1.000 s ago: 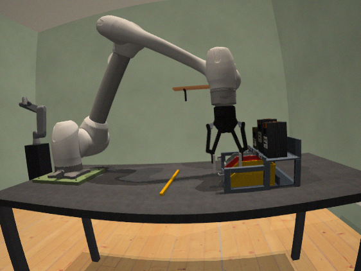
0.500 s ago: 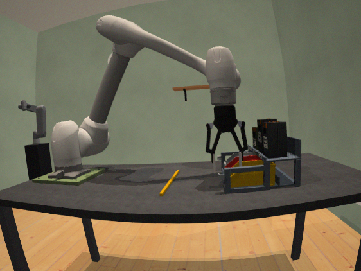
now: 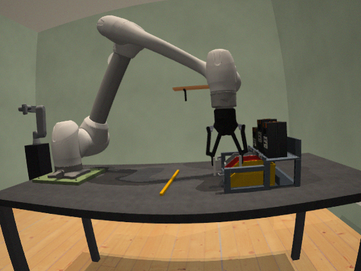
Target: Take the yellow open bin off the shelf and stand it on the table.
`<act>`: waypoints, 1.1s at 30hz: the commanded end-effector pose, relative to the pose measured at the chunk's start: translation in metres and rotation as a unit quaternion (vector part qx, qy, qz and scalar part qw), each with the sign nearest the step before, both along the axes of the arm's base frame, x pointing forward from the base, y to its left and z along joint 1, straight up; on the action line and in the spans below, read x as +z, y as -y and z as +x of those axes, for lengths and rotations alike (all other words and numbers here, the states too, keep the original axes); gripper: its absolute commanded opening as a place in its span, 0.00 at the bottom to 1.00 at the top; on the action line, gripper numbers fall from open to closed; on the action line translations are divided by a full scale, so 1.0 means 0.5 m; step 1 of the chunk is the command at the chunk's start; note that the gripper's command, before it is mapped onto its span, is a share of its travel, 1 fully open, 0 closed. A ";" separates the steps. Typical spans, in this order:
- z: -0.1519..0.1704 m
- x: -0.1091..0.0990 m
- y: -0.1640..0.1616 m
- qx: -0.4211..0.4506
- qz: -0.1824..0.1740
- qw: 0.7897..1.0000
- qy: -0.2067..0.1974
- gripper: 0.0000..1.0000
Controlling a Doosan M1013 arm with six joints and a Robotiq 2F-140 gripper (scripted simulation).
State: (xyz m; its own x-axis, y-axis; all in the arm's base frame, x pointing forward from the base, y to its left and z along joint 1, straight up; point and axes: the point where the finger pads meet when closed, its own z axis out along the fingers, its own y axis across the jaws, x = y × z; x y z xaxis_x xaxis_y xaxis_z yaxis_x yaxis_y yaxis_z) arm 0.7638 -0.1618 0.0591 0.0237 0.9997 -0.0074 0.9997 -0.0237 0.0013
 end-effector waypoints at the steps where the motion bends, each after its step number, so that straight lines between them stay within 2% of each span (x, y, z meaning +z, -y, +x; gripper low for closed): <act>1: 0.000 0.000 0.000 0.000 0.000 1.000 0.000 0.57; 5: 0.000 0.000 0.000 0.000 0.000 1.000 0.000 0.57; 10: 0.000 -0.020 0.000 0.000 0.000 1.000 0.000 0.57; 33: 0.000 -0.031 0.000 0.000 0.000 1.000 0.000 0.57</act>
State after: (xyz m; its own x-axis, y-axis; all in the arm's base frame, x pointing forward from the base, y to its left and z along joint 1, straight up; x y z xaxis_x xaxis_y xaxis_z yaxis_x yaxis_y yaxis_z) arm 0.7639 -0.1619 0.0434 0.0237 0.9997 -0.0074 0.9997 -0.0237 0.0012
